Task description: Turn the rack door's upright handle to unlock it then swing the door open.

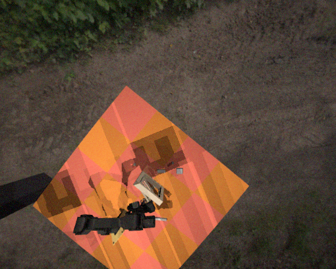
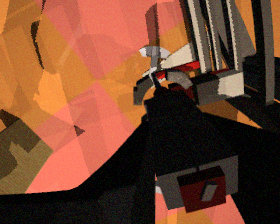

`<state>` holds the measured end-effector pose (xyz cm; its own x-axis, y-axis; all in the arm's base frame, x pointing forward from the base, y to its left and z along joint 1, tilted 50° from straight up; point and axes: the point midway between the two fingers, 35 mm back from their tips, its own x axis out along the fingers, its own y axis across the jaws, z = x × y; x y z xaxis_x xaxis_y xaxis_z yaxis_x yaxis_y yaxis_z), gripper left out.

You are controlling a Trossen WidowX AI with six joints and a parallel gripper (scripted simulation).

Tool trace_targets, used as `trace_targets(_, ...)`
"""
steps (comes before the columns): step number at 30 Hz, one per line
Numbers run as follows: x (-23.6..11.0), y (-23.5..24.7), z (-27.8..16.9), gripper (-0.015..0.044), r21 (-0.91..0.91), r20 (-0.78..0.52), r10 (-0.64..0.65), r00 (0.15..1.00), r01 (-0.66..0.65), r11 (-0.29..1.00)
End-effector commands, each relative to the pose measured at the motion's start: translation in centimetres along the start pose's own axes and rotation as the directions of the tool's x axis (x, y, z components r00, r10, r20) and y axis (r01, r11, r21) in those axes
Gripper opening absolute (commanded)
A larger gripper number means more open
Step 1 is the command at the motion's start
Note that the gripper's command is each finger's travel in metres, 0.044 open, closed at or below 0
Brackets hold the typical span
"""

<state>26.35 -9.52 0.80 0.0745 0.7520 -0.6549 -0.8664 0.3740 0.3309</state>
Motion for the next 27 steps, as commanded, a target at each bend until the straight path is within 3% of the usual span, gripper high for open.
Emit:
trace_targets(1,0.0,1.0,0.3,0.0024,0.101,0.006,-0.005,1.0,0.005,0.995)
trace_targets(27,0.1,6.9,3.6,0.0024,0.544,0.008,-0.003,1.0,-0.002,0.839)
